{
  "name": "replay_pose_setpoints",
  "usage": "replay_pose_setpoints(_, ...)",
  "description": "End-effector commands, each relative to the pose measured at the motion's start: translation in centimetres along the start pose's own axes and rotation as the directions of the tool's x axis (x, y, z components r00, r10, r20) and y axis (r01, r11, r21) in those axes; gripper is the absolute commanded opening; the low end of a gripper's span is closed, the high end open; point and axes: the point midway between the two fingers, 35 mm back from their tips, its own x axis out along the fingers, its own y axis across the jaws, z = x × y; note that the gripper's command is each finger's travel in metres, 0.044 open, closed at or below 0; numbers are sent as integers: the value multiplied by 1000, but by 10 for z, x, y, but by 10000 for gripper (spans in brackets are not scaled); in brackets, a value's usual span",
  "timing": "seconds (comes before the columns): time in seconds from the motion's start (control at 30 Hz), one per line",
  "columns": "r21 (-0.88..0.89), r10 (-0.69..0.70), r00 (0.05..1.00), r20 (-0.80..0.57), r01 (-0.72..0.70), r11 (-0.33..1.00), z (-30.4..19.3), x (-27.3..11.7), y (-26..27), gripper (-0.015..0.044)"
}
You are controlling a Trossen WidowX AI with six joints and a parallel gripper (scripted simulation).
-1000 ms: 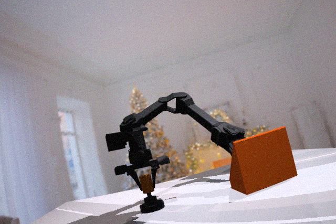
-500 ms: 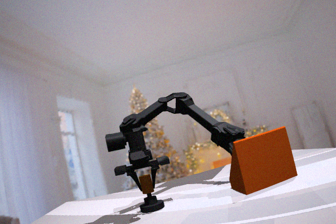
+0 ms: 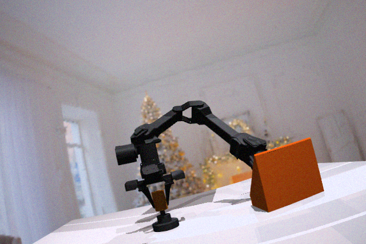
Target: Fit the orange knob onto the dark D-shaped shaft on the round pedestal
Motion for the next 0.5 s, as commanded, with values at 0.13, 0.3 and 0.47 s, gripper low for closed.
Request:
replay_pose_setpoints(0.13,-3,2,1000,-1,-2,1000,0,-4,1,0)
replay_pose_setpoints(0.3,-118,2,1000,-1,-2,993,0,-4,0,0)
replay_pose_setpoints(0.47,-211,1,1000,-1,-2,977,-1,-2,-1,0)
